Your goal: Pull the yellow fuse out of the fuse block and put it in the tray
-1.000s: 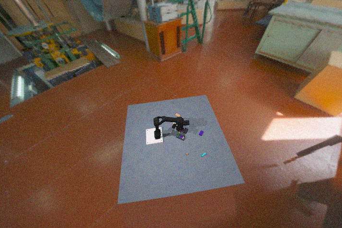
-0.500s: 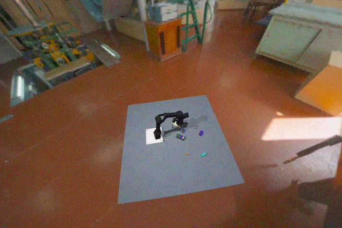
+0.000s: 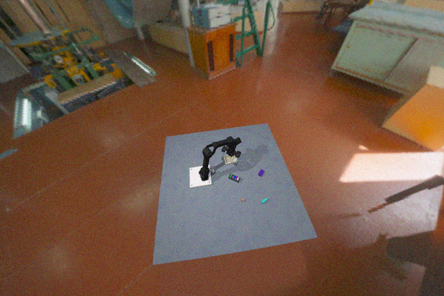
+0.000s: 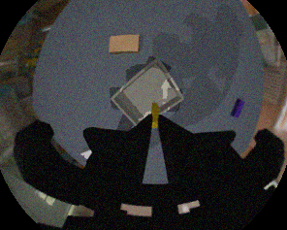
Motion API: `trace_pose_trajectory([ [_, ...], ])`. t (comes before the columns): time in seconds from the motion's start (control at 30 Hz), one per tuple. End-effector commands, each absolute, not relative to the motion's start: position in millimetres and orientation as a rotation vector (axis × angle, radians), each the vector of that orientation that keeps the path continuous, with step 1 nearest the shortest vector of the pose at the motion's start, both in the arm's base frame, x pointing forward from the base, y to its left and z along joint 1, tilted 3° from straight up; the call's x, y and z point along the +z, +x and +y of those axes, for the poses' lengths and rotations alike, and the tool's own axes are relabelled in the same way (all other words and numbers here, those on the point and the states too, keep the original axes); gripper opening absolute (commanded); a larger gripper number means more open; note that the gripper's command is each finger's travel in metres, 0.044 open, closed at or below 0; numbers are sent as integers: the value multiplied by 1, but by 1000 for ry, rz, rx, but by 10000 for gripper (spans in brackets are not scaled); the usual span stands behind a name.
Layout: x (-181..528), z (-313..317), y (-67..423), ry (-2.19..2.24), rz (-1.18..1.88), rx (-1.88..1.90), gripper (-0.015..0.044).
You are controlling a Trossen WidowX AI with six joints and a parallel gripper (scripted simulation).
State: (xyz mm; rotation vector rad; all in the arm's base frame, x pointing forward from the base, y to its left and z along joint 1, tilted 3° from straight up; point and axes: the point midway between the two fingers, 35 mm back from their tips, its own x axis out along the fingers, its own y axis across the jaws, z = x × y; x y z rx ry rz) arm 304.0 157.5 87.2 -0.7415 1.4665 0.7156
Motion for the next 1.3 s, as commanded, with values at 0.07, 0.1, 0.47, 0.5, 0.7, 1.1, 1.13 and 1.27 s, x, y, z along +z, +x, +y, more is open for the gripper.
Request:
trace_pose_trajectory([
  [0.07, 88, 174, 301, -732, 1465, 717, 0],
  [0.1, 88, 174, 301, -732, 1465, 717, 0],
  [0.47, 73, 174, 301, -732, 1465, 717, 0],
  [0.5, 71, 174, 301, -732, 1465, 717, 0],
  [0.7, 61, 173, 301, -732, 1465, 717, 0],
  [1.1, 51, 172, 301, -739, 1466, 715, 26],
  [1.13, 51, 172, 301, -739, 1466, 715, 53],
  [1.27, 51, 172, 301, -739, 1466, 715, 157],
])
